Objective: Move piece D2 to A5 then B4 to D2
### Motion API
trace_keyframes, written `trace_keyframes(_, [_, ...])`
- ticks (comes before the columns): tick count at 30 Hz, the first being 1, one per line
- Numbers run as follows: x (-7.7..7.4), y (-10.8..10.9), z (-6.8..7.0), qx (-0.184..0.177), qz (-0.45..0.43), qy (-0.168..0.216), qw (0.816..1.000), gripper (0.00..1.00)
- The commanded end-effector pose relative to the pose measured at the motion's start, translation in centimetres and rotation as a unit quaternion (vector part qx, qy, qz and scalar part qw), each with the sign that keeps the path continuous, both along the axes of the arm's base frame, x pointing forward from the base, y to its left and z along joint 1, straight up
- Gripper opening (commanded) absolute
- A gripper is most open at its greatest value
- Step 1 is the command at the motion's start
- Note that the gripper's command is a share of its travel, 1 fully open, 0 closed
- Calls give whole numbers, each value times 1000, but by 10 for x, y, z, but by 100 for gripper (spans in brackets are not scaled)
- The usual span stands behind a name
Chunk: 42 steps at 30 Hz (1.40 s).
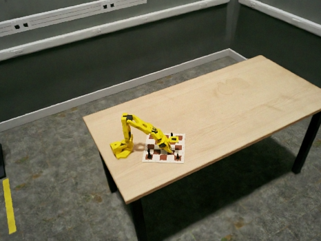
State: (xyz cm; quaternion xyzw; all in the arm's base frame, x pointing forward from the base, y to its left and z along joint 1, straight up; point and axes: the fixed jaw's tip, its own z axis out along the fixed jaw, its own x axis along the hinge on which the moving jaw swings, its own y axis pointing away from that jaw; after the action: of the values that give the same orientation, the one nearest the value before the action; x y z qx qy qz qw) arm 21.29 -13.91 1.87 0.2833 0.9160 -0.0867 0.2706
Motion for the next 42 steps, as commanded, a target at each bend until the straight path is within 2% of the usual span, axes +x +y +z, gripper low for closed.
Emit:
trace_keyframes(1, [-3, 5, -7, 9, 2, 10, 1000, 9])
trace_keyframes(42, [-5, 2, -6, 9, -5, 10, 1000, 9])
